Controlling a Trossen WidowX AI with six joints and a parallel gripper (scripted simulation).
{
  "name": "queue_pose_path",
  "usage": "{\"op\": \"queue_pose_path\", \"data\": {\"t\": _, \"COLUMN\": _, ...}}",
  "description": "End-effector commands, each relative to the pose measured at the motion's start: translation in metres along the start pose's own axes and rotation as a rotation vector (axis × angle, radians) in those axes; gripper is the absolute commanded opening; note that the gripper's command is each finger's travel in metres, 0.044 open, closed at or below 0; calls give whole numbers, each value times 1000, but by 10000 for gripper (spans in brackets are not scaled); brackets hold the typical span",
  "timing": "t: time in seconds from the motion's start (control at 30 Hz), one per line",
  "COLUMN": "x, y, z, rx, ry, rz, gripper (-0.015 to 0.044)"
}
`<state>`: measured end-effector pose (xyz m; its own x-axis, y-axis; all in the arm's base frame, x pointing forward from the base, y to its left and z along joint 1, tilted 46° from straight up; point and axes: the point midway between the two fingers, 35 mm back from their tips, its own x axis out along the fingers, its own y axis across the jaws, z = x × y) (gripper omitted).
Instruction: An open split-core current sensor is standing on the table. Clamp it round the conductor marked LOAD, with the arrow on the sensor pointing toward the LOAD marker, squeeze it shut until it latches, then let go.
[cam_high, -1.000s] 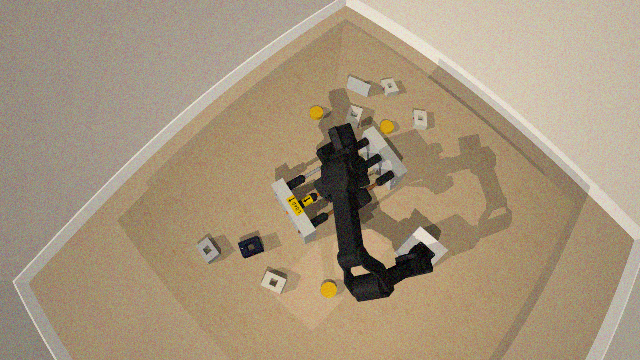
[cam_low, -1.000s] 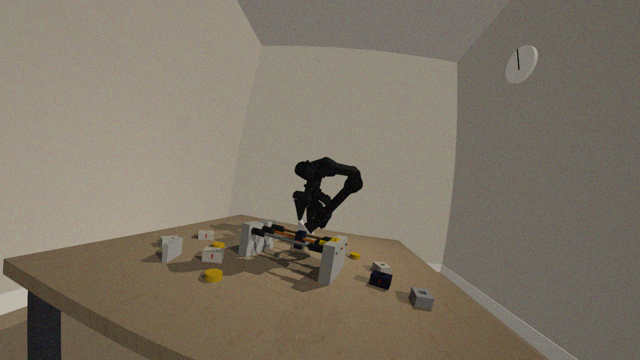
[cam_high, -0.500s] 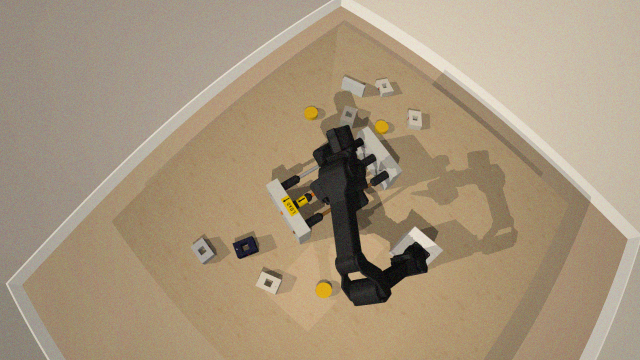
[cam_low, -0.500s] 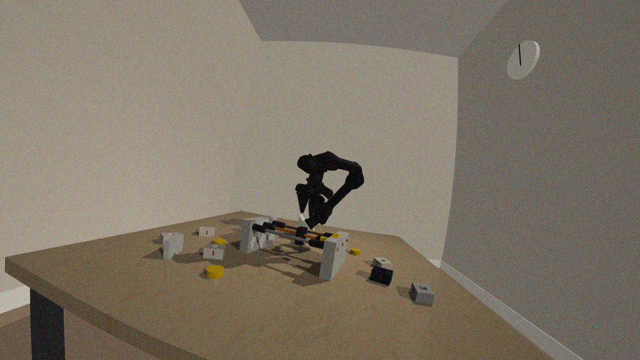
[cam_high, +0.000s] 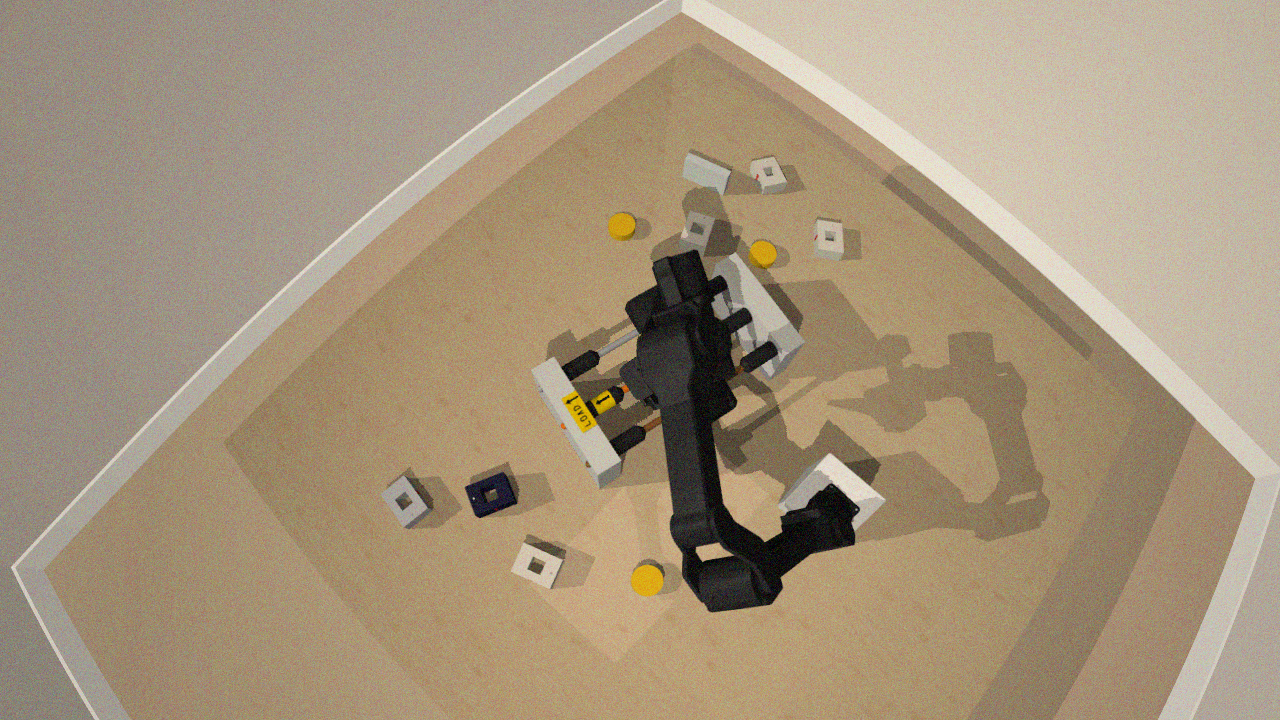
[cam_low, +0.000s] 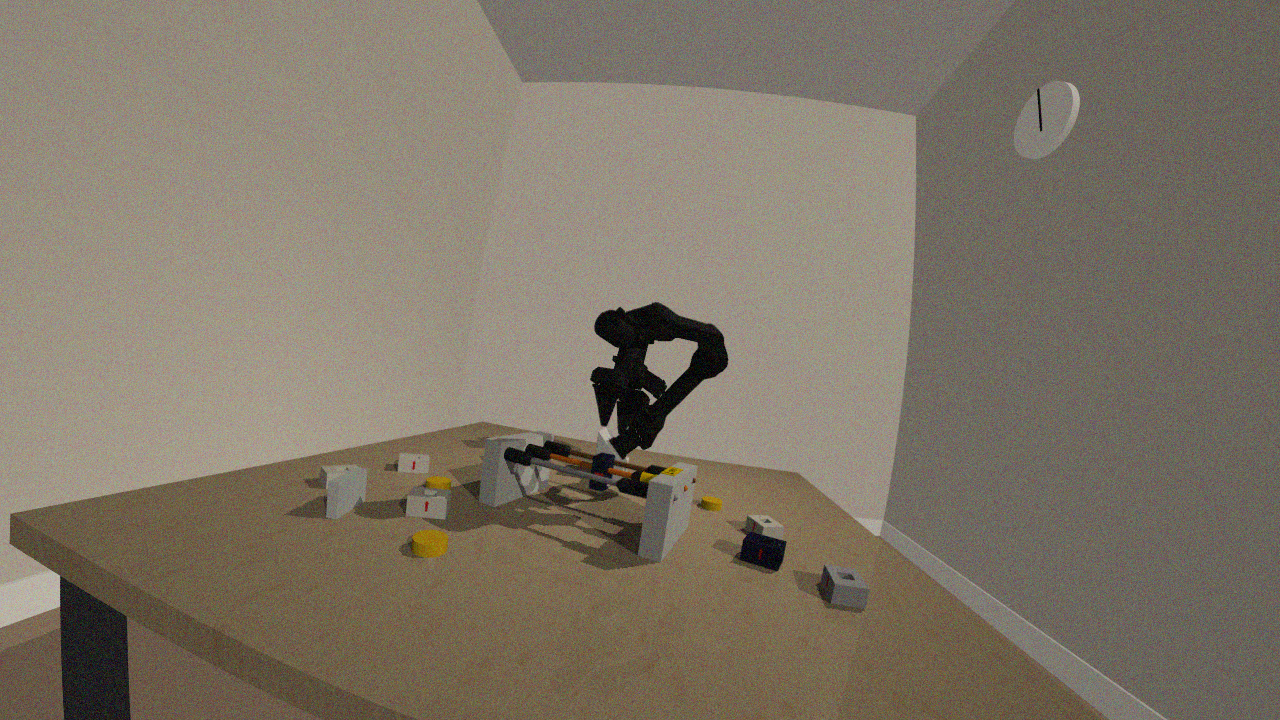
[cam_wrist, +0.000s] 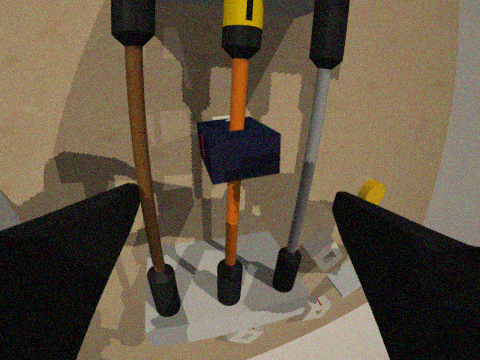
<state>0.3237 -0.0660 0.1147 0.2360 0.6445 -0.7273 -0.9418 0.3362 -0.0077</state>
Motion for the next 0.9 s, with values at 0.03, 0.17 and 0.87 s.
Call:
{"op": "queue_pose_path", "data": {"t": 0.03, "x": 0, "y": 0, "z": 0, "rx": -4, "ry": -3, "rz": 0, "gripper": 440}}
{"op": "queue_pose_path", "data": {"t": 0.17, "x": 0, "y": 0, "z": 0, "rx": -4, "ry": -3, "rz": 0, "gripper": 440}}
{"op": "queue_pose_path", "data": {"t": 0.87, "x": 18, "y": 23, "z": 33, "rx": 799, "ry": 354, "rz": -135, "gripper": 440}}
